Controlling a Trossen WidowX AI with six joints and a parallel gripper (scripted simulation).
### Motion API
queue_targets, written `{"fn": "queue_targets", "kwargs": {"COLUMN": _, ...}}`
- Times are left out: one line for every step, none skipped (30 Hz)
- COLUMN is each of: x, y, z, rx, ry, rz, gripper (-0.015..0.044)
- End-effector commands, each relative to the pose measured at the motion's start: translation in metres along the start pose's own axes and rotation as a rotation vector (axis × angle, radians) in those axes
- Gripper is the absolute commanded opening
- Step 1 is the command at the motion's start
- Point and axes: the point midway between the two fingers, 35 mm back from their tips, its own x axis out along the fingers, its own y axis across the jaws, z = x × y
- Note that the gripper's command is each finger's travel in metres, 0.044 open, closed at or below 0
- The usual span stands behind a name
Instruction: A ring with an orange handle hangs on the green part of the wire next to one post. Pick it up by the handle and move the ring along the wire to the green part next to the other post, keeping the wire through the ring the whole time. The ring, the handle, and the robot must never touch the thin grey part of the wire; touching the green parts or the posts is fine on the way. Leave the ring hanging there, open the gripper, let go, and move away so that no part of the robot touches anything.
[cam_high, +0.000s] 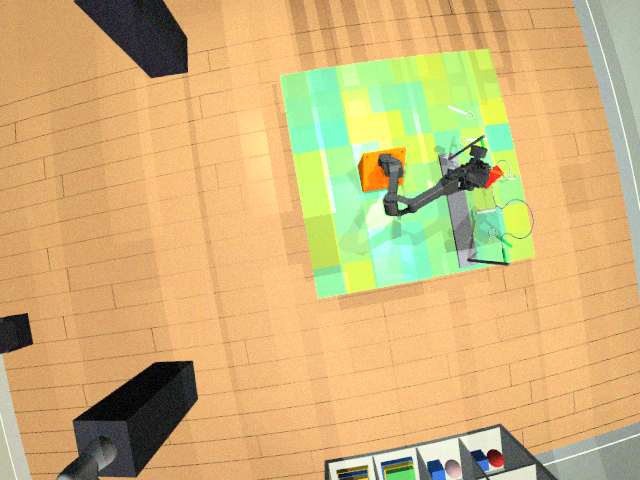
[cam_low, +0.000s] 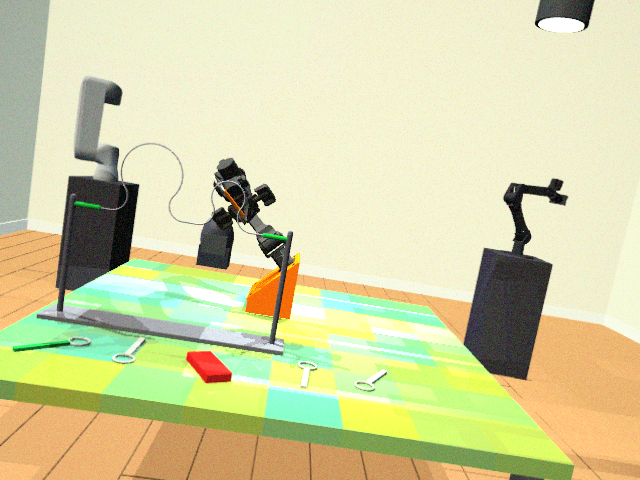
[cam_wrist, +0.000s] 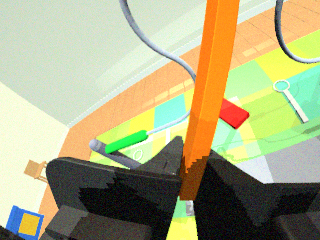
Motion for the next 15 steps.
{"fn": "queue_targets", "kwargs": {"x": 0.001, "y": -0.006, "z": 0.0, "rx": -0.089, "ry": -0.012, "rz": -0.049, "gripper": -0.015}}
{"fn": "queue_targets", "kwargs": {"x": 0.001, "y": -0.008, "z": 0.0, "rx": -0.109, "ry": -0.014, "rz": -0.06, "gripper": -0.015}}
{"fn": "queue_targets", "kwargs": {"x": 0.001, "y": -0.009, "z": 0.0, "rx": -0.128, "ry": -0.017, "rz": -0.071, "gripper": -0.015}}
{"fn": "queue_targets", "kwargs": {"x": 0.001, "y": -0.01, "z": 0.001, "rx": -0.148, "ry": -0.019, "rz": -0.081, "gripper": -0.015}}
{"fn": "queue_targets", "kwargs": {"x": 0.001, "y": -0.012, "z": 0.001, "rx": -0.167, "ry": -0.022, "rz": -0.092, "gripper": -0.015}}
{"fn": "queue_targets", "kwargs": {"x": 0.001, "y": -0.013, "z": 0.001, "rx": -0.187, "ry": -0.024, "rz": -0.103, "gripper": -0.015}}
{"fn": "queue_targets", "kwargs": {"x": 0.001, "y": -0.015, "z": 0.001, "rx": -0.206, "ry": -0.027, "rz": -0.114, "gripper": -0.015}}
{"fn": "queue_targets", "kwargs": {"x": 0.001, "y": -0.016, "z": 0.002, "rx": -0.226, "ry": -0.029, "rz": -0.124, "gripper": -0.015}}
{"fn": "queue_targets", "kwargs": {"x": 0.002, "y": -0.018, "z": 0.002, "rx": -0.246, "ry": -0.032, "rz": -0.135, "gripper": -0.015}}
{"fn": "queue_targets", "kwargs": {"x": 0.002, "y": -0.019, "z": 0.002, "rx": -0.265, "ry": -0.034, "rz": -0.146, "gripper": -0.015}}
{"fn": "queue_targets", "kwargs": {"x": 0.001, "y": -0.021, "z": 0.003, "rx": -0.285, "ry": -0.037, "rz": -0.157, "gripper": -0.015}}
{"fn": "queue_targets", "kwargs": {"x": 0.001, "y": -0.022, "z": 0.003, "rx": -0.304, "ry": -0.039, "rz": -0.168, "gripper": -0.015}}
{"fn": "queue_targets", "kwargs": {"x": 0.001, "y": -0.024, "z": 0.003, "rx": -0.324, "ry": -0.042, "rz": -0.178, "gripper": -0.015}}
{"fn": "queue_targets", "kwargs": {"x": 0.001, "y": -0.025, "z": 0.004, "rx": -0.344, "ry": -0.044, "rz": -0.189, "gripper": -0.015}}
{"fn": "queue_targets", "kwargs": {"x": 0.001, "y": -0.026, "z": 0.004, "rx": -0.363, "ry": -0.047, "rz": -0.2, "gripper": -0.015}}
